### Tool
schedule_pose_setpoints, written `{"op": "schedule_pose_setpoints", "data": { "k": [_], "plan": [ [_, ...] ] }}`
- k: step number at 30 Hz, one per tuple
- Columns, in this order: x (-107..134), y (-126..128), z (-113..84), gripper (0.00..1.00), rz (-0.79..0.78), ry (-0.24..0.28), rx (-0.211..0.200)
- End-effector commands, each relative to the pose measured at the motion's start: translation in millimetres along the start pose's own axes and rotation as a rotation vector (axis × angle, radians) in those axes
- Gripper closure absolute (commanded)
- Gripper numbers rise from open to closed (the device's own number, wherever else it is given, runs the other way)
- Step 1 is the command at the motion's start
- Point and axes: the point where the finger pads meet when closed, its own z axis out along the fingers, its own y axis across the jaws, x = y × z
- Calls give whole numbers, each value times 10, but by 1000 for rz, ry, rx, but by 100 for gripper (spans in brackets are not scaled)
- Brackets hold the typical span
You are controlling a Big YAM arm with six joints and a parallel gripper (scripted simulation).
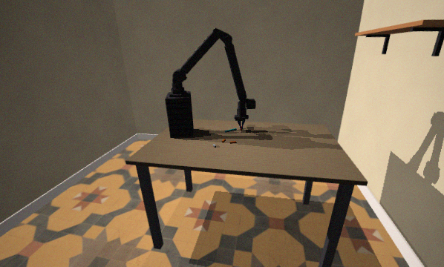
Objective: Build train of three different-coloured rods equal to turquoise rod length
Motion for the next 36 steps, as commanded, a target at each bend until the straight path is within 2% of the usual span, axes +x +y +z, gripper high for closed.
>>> {"op": "schedule_pose_setpoints", "data": {
  "k": [1, 36],
  "plan": [
    [10, -68, 60, 96, 1, -4, 15],
    [30, -34, 66, 96, 0, -3, 10]
  ]
}}
